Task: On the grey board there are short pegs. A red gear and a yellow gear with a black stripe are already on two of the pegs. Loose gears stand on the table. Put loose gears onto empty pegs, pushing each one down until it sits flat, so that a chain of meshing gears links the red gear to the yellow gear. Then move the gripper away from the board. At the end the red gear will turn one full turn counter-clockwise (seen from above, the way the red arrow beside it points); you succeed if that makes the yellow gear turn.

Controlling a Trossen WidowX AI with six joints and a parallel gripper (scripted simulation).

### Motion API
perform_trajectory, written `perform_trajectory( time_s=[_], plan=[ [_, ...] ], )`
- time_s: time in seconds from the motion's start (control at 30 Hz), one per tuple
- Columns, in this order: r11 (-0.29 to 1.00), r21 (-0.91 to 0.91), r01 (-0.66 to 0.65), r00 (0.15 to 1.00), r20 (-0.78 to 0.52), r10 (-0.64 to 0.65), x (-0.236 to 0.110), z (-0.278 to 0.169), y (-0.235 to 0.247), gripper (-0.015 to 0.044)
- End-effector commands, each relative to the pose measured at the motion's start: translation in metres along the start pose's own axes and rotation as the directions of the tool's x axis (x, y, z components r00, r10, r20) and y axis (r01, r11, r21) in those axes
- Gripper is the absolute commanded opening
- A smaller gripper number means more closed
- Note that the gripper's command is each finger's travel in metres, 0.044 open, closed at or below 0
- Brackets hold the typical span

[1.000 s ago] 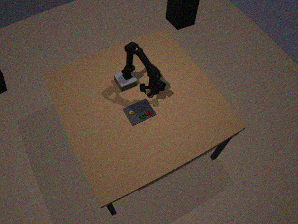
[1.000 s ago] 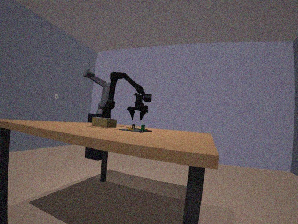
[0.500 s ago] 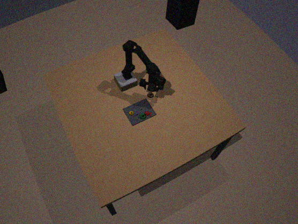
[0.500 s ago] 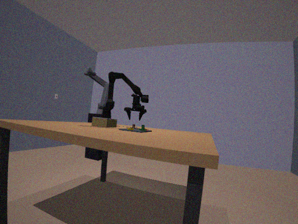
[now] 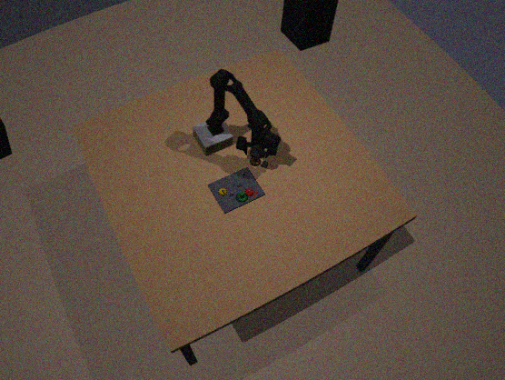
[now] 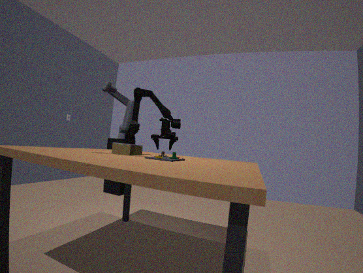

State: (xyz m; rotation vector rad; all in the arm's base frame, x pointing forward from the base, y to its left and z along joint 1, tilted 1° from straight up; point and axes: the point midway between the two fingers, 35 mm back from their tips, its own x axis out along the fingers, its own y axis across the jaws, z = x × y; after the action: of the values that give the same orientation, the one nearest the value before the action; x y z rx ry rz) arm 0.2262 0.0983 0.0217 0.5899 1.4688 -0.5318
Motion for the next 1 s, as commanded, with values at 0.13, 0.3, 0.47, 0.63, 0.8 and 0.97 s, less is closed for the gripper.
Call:
perform_trajectory(
  time_s=[0.13, 0.3, 0.47, 0.63, 0.8, 0.97],
  plan=[
    [1.000, 0.004, 0.013, 1.000, -0.001, -0.013, 0.016, -0.001, -0.003, 0.0440],
    [1.000, 0.004, 0.013, 1.000, -0.001, -0.013, 0.023, -0.001, -0.004, 0.0440],
    [1.000, 0.004, 0.013, 1.000, -0.001, -0.013, 0.024, -0.001, -0.004, 0.0440],
    [1.000, 0.004, 0.013, 1.000, -0.001, -0.013, 0.024, -0.001, -0.004, 0.0387],
    [1.000, 0.004, 0.013, 1.000, -0.001, -0.013, 0.024, -0.001, -0.004, 0.0256],
    [1.000, 0.004, 0.013, 1.000, -0.001, -0.013, 0.024, -0.001, -0.004, 0.0125]
  ],
)
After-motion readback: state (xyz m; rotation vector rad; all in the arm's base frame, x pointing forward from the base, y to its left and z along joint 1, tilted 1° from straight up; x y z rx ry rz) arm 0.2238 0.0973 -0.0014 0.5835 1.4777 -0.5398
